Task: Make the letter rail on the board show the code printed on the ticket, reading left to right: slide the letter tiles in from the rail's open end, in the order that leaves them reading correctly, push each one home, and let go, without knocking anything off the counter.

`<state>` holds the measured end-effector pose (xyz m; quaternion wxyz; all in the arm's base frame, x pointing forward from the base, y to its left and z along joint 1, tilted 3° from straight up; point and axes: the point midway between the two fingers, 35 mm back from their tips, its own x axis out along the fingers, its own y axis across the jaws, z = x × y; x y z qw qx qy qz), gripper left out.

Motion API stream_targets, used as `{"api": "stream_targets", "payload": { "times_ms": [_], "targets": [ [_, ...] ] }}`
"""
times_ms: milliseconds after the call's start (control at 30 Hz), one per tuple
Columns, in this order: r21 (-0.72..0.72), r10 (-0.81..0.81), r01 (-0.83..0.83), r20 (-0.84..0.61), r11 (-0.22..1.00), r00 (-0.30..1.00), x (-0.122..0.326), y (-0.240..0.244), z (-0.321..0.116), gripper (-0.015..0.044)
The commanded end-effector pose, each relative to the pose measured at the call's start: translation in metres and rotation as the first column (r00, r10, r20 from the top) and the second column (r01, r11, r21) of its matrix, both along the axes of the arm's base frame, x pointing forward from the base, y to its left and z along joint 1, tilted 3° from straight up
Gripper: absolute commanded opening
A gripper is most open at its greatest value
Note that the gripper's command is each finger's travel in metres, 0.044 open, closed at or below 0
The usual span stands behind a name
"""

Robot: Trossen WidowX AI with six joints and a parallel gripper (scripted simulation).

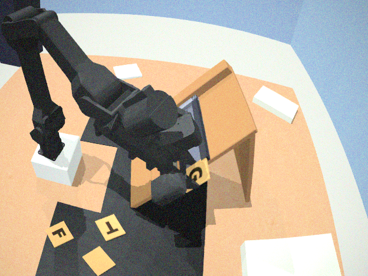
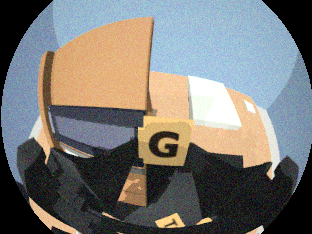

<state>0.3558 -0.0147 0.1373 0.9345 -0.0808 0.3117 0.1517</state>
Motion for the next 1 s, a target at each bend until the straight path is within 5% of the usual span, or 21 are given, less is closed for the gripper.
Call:
{"api": "stream_targets", "payload": {
  "times_ms": [0,967],
  "targets": [
    [0.002,-0.006,0.006,0.001,1.0,1.0,-0.001,0.002,0.0,0.0],
    [0.003,-0.006,0.006,0.001,1.0,1.0,-0.006,0.016,0.0,0.0]
  ]
}}
